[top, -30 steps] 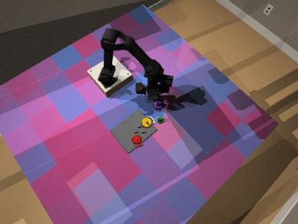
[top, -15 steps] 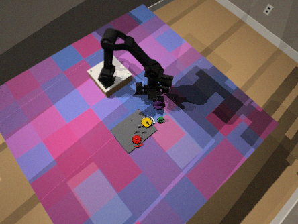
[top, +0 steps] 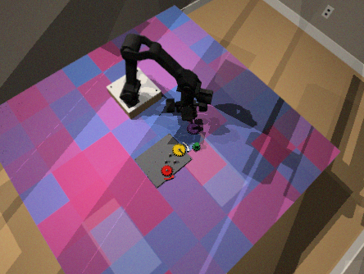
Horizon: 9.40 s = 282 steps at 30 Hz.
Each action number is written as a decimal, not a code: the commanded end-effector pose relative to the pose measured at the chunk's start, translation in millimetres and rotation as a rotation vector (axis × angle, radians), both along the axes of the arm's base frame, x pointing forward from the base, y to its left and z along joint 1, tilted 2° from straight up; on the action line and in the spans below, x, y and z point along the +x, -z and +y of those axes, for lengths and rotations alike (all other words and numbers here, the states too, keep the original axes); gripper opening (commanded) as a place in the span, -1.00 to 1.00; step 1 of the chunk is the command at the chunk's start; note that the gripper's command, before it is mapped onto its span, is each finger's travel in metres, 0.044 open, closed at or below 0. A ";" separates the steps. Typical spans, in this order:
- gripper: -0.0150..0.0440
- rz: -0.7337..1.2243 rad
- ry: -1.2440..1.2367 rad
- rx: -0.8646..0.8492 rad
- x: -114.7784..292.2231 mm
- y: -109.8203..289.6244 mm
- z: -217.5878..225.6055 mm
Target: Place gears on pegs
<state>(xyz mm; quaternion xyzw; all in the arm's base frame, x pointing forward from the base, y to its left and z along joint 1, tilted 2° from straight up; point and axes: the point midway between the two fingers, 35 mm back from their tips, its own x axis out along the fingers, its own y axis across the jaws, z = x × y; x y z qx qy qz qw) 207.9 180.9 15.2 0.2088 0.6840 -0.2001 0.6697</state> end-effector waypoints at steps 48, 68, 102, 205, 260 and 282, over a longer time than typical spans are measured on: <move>-0.49 -0.003 0.009 0.007 -0.4 -120.9 -9.7; -0.49 -0.009 -0.001 0.000 34.8 -106.6 -34.9; -0.49 -0.013 -0.001 0.000 87.9 -80.4 -92.6; -0.49 -0.013 -0.012 -0.008 134.1 -33.7 -215.6; -0.49 -0.014 -0.129 -0.007 133.2 8.6 -214.9; -0.49 -0.012 0.062 -0.009 133.2 12.3 -215.0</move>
